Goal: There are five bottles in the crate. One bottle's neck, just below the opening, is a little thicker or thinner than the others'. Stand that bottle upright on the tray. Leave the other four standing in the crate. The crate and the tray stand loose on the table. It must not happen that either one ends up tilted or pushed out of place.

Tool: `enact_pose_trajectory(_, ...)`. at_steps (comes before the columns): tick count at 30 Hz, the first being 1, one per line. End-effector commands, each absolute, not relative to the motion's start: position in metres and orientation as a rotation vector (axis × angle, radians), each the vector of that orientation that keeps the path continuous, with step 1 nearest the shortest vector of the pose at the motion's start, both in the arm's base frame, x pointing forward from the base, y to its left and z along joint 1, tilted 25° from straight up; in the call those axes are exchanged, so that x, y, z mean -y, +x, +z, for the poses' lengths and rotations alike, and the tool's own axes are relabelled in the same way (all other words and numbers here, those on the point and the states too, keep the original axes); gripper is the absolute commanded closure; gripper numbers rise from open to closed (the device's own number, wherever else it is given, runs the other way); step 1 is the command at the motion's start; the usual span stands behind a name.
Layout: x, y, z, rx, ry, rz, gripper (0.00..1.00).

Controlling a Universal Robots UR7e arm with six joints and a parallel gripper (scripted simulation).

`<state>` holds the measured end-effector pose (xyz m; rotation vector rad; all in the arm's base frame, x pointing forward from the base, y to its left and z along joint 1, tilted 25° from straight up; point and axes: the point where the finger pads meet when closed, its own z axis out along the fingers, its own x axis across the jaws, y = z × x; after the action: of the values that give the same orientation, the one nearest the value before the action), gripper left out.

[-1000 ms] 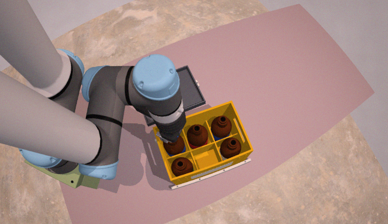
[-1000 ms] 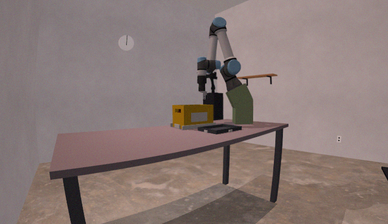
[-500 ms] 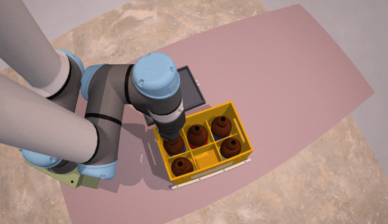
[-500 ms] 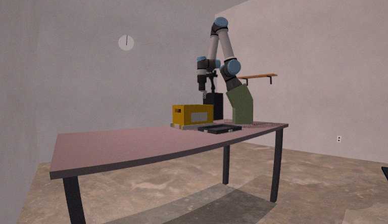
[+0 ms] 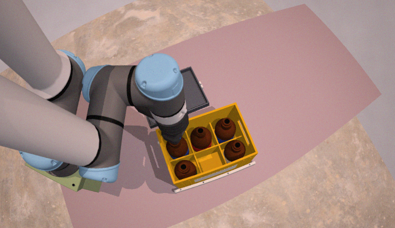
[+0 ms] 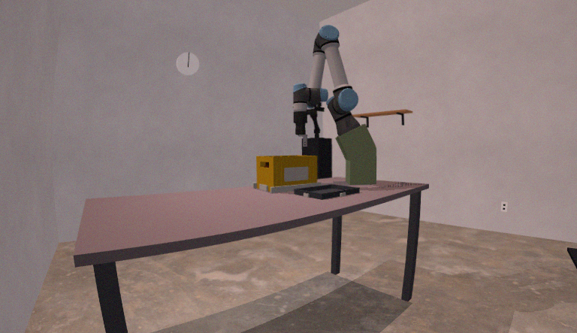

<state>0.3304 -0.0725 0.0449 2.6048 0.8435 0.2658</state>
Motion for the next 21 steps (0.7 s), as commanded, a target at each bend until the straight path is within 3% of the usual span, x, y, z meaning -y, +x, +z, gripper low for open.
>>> enact_pose_trajectory(1,0.073,0.332,0.047,-0.845,2.601,0.269,1.0)
enact_pose_trajectory(15,0.073,0.334,0.047,-0.846,2.601,0.269,1.0)
enact_pose_trajectory(21,0.078,0.373,0.062,-0.846,2.602,0.268,1.0)
